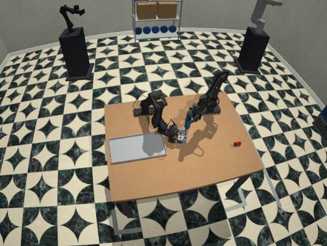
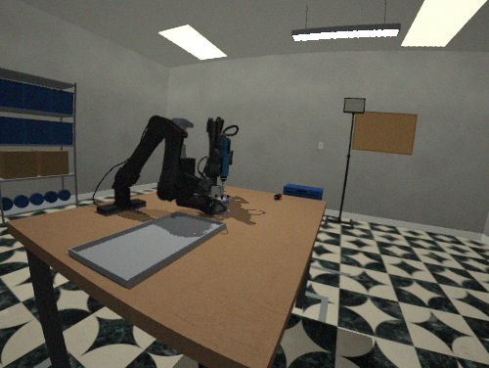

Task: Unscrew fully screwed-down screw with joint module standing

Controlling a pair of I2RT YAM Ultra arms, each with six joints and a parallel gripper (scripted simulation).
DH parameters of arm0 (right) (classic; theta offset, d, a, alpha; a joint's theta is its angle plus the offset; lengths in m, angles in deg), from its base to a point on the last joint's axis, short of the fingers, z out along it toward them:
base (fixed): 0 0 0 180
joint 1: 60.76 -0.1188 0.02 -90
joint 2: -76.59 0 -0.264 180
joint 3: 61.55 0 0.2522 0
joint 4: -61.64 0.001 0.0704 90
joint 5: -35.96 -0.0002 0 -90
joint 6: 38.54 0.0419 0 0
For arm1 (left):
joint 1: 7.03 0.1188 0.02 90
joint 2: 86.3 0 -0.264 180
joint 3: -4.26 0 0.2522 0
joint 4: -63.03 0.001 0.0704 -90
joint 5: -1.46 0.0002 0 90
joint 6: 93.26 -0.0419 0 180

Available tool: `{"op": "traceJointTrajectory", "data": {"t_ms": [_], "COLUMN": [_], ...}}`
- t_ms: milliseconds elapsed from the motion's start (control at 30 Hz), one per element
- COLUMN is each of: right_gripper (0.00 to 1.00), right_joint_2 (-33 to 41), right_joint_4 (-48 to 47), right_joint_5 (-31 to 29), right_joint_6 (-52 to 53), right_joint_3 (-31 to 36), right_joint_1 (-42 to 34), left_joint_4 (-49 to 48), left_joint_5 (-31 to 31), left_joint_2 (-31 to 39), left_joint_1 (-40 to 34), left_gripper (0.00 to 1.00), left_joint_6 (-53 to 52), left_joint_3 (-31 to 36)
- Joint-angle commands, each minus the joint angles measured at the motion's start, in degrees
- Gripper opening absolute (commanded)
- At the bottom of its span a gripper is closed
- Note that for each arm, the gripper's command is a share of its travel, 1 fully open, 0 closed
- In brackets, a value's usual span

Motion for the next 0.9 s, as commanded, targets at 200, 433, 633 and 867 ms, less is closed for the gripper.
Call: {"op": "traceJointTrajectory", "data": {"t_ms": [200,433,633,867], "right_gripper": [0.59,0.59,0.59,0.59], "right_joint_2": [-1.24,-1.24,-1.24,-1.24], "right_joint_4": [0.94,0.94,0.94,0.94], "right_joint_5": [0.13,0.13,0.13,0.13], "right_joint_6": [-0.15,-0.15,-0.15,-0.15], "right_joint_3": [-1.63,-1.63,-1.63,-1.63], "right_joint_1": [-0.69,-0.69,-0.69,-0.69], "left_joint_4": [-6.87,-7.12,-7.26,-7.27], "left_joint_5": [-0.48,-0.52,-0.51,-0.51], "left_joint_2": [0.89,0.74,0.58,0.57], "left_joint_1": [0.18,0.14,0.11,0.11], "left_gripper": [0.42,0.42,0.42,0.42], "left_joint_6": [0.53,0.53,0.53,0.53], "left_joint_3": [-0.44,-0.67,-0.71,-0.71]}}
